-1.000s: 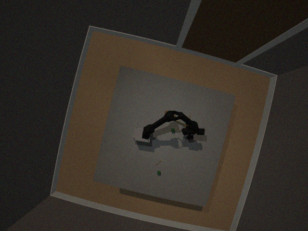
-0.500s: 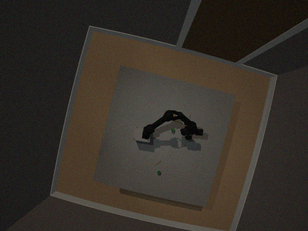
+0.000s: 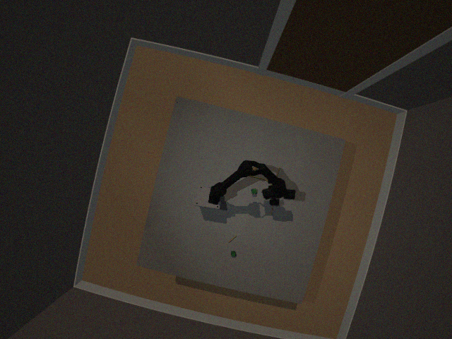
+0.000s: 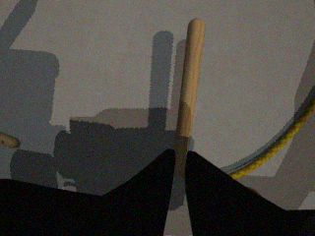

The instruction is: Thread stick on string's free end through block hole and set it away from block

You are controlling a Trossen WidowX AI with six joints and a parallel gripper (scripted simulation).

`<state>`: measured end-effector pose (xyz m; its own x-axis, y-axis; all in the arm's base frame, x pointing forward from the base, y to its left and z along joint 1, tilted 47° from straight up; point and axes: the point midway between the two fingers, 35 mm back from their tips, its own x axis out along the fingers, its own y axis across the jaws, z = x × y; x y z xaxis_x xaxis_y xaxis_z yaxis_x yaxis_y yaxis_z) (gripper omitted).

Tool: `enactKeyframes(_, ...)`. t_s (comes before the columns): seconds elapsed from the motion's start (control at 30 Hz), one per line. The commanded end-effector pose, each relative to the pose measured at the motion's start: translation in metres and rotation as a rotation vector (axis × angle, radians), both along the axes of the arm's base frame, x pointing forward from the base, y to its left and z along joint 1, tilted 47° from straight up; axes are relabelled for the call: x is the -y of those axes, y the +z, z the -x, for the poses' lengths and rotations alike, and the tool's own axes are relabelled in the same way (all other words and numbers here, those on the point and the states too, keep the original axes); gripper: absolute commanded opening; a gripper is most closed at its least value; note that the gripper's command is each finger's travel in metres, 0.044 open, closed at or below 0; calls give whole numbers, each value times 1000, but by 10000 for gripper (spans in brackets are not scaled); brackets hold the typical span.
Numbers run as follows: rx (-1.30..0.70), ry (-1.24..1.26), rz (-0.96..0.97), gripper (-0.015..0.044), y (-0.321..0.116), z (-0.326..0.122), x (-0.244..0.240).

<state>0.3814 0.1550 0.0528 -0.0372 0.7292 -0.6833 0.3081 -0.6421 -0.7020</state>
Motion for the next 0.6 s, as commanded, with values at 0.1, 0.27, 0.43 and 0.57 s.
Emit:
enactKeyframes(0.1,9,1,-4,0,0,8,3)
enactKeyframes(0.27,10,1,-4,0,-1,14,4)
enactKeyframes(0.43,10,0,-4,0,-3,20,6)
enactKeyframes(0.57,10,0,-4,0,-4,25,7)
